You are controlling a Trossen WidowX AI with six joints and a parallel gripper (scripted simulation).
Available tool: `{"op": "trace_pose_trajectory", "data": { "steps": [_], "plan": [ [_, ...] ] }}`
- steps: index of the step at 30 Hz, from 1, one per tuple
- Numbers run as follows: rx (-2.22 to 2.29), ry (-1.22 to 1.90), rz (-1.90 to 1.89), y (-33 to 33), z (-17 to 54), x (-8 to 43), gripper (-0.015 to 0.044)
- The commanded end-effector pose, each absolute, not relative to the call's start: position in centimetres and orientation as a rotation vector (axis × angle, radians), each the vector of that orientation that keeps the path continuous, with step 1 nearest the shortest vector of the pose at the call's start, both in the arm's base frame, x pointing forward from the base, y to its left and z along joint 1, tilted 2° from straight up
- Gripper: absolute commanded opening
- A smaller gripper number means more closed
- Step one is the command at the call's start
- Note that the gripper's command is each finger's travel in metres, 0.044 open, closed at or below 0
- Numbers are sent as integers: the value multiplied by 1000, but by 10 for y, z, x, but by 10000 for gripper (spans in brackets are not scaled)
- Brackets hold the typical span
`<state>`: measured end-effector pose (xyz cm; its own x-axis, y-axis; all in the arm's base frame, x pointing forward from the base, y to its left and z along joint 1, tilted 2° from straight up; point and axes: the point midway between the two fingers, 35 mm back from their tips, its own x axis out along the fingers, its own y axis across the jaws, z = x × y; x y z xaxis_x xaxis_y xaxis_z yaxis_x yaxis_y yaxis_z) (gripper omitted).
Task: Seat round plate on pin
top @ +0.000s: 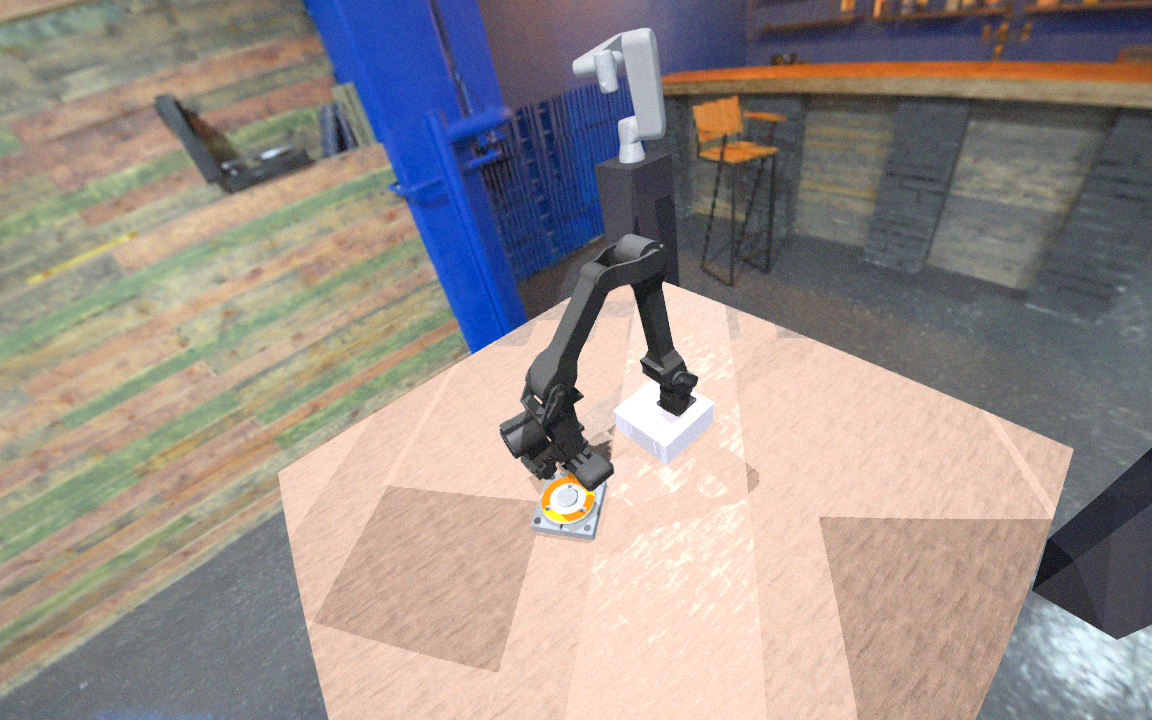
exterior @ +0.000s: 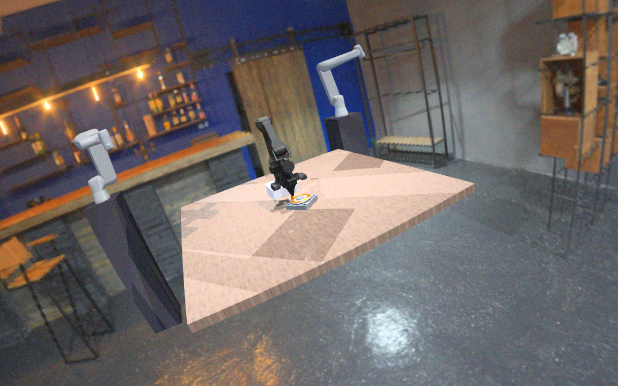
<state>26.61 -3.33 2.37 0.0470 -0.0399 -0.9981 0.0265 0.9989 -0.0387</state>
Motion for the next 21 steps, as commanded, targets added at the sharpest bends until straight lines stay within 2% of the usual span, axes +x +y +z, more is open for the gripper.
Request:
{"op": "trace_pose_trajectory", "data": {
  "steps": [1, 21],
  "plan": [
    [-10, 1526, -46, -38, 22, 269, 0],
    [-12, 1525, -47, -53, 23, 280, 0]
  ]
}}
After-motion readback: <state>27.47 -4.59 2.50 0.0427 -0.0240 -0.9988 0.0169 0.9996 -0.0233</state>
